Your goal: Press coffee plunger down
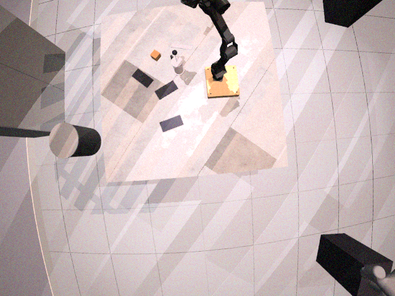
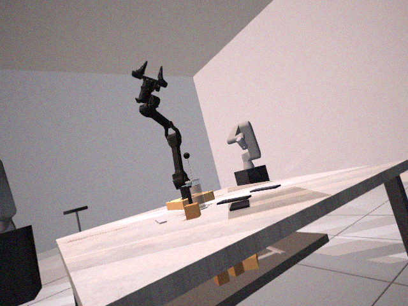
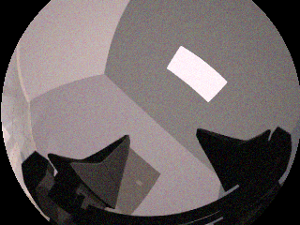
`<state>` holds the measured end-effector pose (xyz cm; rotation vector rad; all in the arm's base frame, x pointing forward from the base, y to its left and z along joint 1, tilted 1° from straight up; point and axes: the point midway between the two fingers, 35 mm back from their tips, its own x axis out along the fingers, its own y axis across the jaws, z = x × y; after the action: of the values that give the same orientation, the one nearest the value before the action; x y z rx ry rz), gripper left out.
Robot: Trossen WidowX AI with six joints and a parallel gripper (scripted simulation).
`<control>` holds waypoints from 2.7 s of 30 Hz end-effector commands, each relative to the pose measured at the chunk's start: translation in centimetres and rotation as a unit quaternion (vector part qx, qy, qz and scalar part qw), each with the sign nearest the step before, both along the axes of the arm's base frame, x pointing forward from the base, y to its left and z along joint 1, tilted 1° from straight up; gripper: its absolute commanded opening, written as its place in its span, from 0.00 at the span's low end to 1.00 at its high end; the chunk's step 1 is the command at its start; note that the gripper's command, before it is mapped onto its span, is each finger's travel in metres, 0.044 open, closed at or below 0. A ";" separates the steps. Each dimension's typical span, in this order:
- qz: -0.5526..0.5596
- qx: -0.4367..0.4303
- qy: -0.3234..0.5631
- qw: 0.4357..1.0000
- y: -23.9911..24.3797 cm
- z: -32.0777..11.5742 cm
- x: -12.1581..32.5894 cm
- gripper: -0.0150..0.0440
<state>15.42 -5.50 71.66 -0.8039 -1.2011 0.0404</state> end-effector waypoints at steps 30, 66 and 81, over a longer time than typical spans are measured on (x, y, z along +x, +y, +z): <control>-0.035 0.462 0.470 0.751 -0.9 -23.4 11.1 1.00; -0.171 0.408 0.683 0.581 2.0 -46.4 7.2 1.00; -0.171 0.409 0.682 0.582 1.6 -47.6 9.1 1.00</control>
<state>24.24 -3.88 24.76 0.0270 0.4890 -0.1878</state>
